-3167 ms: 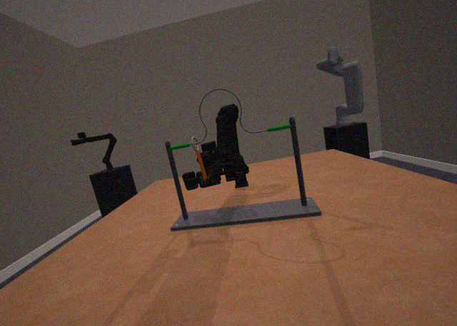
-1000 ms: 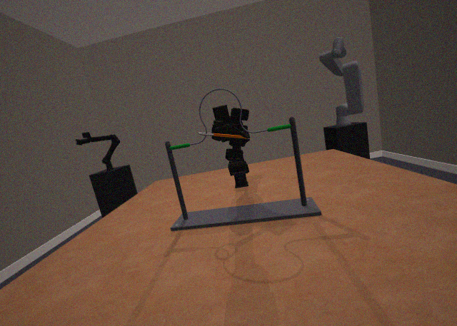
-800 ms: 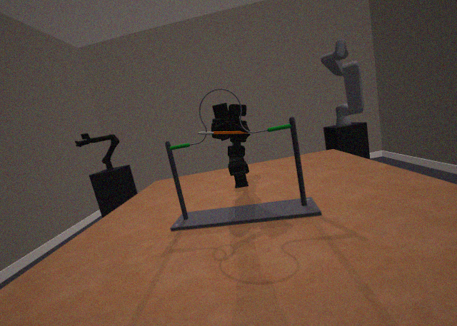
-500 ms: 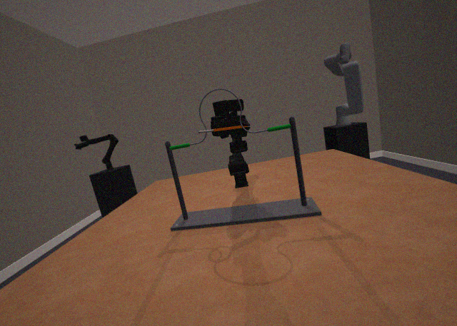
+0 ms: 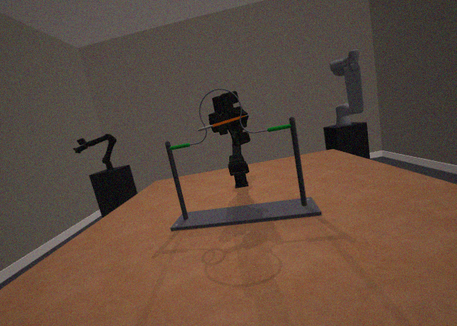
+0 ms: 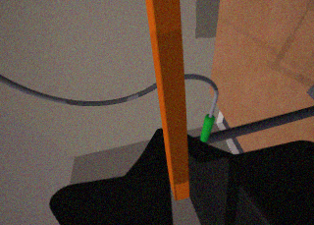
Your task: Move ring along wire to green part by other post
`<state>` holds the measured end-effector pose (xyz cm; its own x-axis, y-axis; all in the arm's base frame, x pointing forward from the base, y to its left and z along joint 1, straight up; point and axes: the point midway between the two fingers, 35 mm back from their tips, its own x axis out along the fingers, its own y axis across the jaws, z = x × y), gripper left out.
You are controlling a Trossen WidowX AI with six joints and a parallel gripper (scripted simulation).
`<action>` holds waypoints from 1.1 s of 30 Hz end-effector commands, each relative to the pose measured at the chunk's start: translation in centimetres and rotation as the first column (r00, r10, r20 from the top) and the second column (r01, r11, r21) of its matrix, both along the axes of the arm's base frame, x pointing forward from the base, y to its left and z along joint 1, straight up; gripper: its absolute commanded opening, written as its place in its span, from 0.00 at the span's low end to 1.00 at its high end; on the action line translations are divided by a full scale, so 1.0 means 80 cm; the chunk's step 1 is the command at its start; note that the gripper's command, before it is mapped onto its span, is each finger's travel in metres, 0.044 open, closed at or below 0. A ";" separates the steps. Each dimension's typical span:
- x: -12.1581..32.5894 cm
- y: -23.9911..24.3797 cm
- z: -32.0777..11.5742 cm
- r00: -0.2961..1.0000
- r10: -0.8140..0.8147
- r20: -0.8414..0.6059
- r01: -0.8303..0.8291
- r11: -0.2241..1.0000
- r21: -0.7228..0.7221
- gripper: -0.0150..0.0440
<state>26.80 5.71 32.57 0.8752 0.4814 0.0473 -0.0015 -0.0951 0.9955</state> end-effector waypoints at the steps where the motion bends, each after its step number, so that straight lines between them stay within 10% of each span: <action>1: -0.001 -0.001 0.014 1.000 0.003 0.011 -0.004 0.999 0.044 0.00; 33: -0.002 -0.010 0.041 1.000 0.006 -0.030 -0.008 0.999 -0.036 0.00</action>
<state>26.68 4.88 35.71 0.8743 0.4847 0.0240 0.0280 -0.0998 0.9946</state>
